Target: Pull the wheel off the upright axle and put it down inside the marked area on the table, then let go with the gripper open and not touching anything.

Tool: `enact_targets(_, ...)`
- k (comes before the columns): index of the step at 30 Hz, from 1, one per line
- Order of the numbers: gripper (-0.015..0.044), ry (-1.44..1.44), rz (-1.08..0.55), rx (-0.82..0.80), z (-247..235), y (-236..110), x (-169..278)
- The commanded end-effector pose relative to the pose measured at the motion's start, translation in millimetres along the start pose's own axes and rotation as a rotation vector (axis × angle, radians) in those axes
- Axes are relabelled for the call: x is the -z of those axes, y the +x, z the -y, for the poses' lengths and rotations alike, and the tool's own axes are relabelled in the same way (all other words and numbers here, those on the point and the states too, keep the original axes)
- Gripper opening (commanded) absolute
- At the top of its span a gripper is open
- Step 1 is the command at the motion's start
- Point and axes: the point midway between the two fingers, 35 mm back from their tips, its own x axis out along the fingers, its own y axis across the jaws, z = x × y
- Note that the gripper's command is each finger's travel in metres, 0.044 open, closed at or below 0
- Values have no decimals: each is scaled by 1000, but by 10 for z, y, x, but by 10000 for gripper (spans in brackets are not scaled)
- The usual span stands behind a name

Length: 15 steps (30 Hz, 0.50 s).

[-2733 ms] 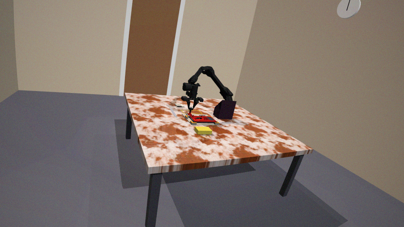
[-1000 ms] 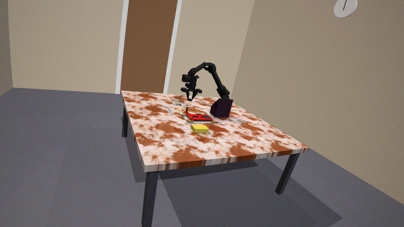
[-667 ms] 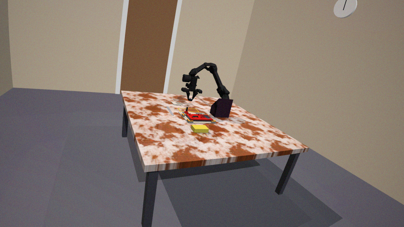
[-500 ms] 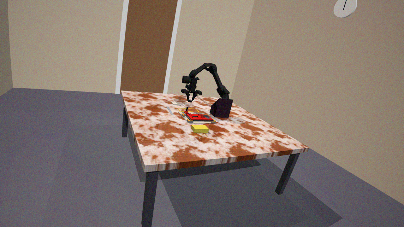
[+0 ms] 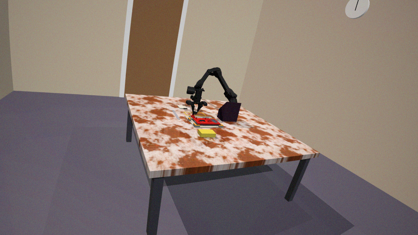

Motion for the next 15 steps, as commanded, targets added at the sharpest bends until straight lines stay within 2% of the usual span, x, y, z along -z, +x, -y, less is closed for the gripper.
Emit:
enact_targets(1,0,-7,0,-3,12,108,12)
enact_targets(2,0,-7,0,-3,12,108,12)
enact_targets(13,289,0,0,5,19,45,-4)
enact_targets(15,300,-1,-2,3,9,-70,0)
